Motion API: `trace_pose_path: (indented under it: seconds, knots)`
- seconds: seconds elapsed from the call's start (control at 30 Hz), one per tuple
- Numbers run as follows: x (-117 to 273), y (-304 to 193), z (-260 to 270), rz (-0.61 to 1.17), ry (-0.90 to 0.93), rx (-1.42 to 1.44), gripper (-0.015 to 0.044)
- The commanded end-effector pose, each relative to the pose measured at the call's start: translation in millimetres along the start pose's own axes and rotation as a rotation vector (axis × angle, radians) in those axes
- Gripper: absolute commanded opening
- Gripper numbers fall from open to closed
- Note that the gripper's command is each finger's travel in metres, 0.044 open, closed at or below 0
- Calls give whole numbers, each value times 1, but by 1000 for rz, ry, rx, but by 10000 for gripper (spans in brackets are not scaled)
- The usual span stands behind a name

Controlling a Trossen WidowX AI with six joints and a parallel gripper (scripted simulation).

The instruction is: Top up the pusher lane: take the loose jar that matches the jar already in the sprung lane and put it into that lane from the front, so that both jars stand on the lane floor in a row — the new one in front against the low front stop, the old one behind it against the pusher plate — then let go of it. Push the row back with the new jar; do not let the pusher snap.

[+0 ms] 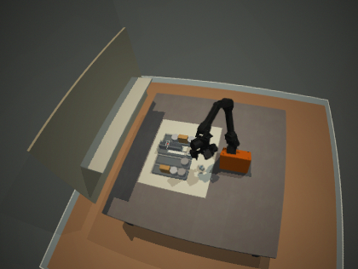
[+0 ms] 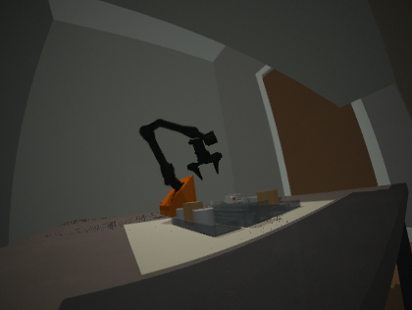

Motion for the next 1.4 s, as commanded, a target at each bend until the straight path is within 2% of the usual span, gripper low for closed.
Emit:
trace_pose_path:
  seconds: [0.0,0.6,1.1,1.27,1.37]
  knots:
    - [-19,-65,19,64,31,-873,440]
    - [-45,-144,79,275,18,-2194,440]
    - [-46,-141,79,277,17,-2204,440]
    - [-79,-144,86,278,16,-2204,440]
    - [-81,-144,87,278,16,-2204,440]
Point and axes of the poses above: the point midway between the two fingers, 35 mm back from their tips, its own x axis back along the fingers, its own z axis across the jaws, y = z × x, the point moved 3 cm from there along x, back along the fingers, and after that the axes turned 5 degrees about x, right-handed, at the moved point
